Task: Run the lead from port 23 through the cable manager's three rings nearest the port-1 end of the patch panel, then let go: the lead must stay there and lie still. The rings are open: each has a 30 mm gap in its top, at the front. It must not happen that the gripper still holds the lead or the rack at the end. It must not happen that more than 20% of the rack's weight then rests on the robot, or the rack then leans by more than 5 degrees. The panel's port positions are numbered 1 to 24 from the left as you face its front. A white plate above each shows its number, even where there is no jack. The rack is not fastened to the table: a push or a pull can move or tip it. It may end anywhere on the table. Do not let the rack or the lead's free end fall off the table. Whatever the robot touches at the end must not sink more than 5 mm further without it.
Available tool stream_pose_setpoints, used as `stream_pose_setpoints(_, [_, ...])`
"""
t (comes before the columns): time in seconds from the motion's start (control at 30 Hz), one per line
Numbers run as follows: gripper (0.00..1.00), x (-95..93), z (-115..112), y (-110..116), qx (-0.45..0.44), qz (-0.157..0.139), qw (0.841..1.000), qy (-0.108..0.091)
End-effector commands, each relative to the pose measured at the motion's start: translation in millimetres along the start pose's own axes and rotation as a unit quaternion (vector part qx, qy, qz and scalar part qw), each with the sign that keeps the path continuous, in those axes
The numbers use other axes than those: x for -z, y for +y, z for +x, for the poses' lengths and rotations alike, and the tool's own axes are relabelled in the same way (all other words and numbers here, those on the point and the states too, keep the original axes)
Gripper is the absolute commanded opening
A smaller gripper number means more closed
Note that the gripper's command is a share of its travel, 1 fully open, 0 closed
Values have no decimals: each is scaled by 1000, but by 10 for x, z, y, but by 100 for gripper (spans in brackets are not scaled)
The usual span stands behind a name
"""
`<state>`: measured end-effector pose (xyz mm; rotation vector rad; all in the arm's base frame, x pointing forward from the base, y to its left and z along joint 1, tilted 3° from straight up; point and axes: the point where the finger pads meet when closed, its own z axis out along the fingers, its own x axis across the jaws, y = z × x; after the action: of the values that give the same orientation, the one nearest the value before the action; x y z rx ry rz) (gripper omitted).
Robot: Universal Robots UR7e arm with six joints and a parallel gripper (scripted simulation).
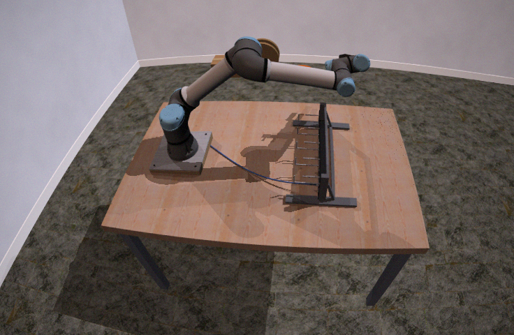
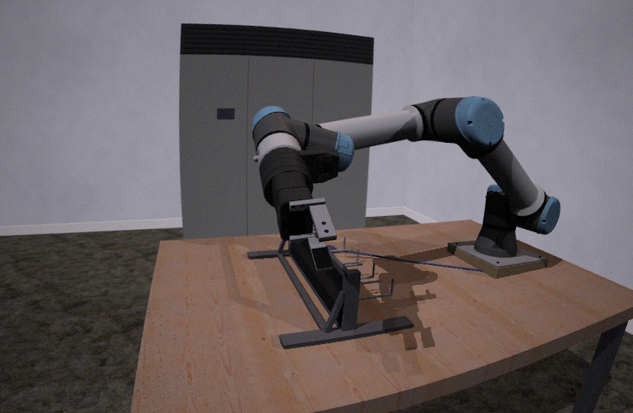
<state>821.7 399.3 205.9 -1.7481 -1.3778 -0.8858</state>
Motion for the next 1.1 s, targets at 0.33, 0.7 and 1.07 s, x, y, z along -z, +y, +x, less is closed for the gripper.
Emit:
stream_pose_setpoints(0.33, [100,463,879,-116,1,-1,1000,1])
stream_pose_setpoints(0.7, [100,472,884,-118,1,-1,1000,0])
stream_pose_setpoints(1.07, [100,558,843,-119,-5,-7,1000,-7])
